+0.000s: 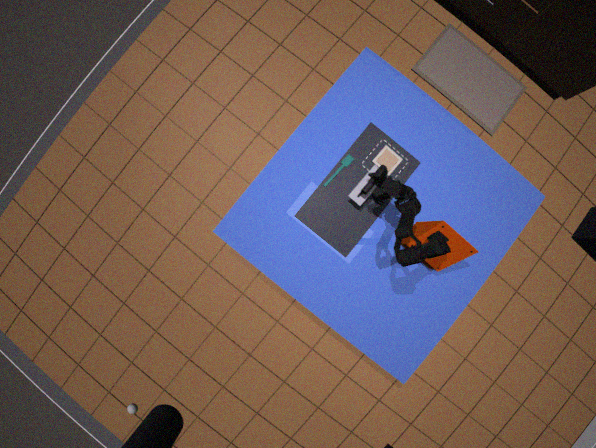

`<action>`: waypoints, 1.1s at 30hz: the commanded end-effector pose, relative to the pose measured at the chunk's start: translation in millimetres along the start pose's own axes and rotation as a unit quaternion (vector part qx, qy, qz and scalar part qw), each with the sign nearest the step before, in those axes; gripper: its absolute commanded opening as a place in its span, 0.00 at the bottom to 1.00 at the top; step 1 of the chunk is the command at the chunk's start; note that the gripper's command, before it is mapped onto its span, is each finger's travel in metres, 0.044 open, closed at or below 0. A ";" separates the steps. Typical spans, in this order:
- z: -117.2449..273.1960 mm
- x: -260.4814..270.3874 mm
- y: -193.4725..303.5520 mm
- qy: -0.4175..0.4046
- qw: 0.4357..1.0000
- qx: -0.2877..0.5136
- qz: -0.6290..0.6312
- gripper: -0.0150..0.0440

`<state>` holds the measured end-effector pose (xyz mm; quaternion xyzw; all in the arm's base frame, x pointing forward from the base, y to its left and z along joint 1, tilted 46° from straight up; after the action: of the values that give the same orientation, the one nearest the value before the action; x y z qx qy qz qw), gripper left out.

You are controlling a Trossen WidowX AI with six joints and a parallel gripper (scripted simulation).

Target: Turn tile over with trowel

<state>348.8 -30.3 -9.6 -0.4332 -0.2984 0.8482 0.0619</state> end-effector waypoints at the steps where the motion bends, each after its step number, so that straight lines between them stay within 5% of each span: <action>1: 6.6 -7.8 -11.7 0.002 1.000 0.004 -0.004 0.25; 33: 13.6 -16.6 -27.9 0.002 1.000 0.004 -0.004 0.25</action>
<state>344.2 -18.4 23.5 -0.4326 -0.2991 0.8482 0.0627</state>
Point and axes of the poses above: the point midway between the two fingers, 35 mm back from their tips, its own z axis back along the fingers, its own x axis across the jaws, y = z × x, the point moved 5 cm from there along z, back along the fingers, and after that the axes turned 14 degrees about z, right-handed, at the moved point
